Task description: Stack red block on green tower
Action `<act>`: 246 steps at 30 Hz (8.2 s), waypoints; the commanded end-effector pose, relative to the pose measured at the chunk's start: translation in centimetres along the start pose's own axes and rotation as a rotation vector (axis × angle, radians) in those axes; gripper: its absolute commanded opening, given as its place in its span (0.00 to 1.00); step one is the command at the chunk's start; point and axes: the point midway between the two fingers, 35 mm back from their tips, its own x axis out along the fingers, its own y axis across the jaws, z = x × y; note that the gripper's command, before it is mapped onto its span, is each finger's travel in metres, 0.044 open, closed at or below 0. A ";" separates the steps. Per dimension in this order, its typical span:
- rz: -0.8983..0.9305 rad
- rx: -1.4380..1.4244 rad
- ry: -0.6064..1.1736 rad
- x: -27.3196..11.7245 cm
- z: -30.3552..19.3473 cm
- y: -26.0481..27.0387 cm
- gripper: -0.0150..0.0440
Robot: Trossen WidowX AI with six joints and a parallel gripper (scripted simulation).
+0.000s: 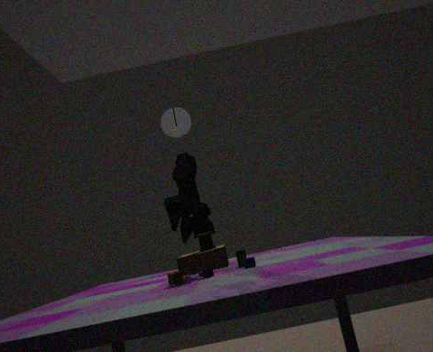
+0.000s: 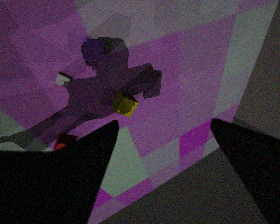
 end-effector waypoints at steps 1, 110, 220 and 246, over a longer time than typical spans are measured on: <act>0.103 0.113 0.002 0.7 -2.6 2.4 1.00; 0.509 0.635 0.014 0.0 -10.6 13.1 0.25; 0.522 0.642 -0.008 -3.0 15.2 16.8 0.25; 0.525 0.643 -0.007 -3.1 15.1 16.8 0.88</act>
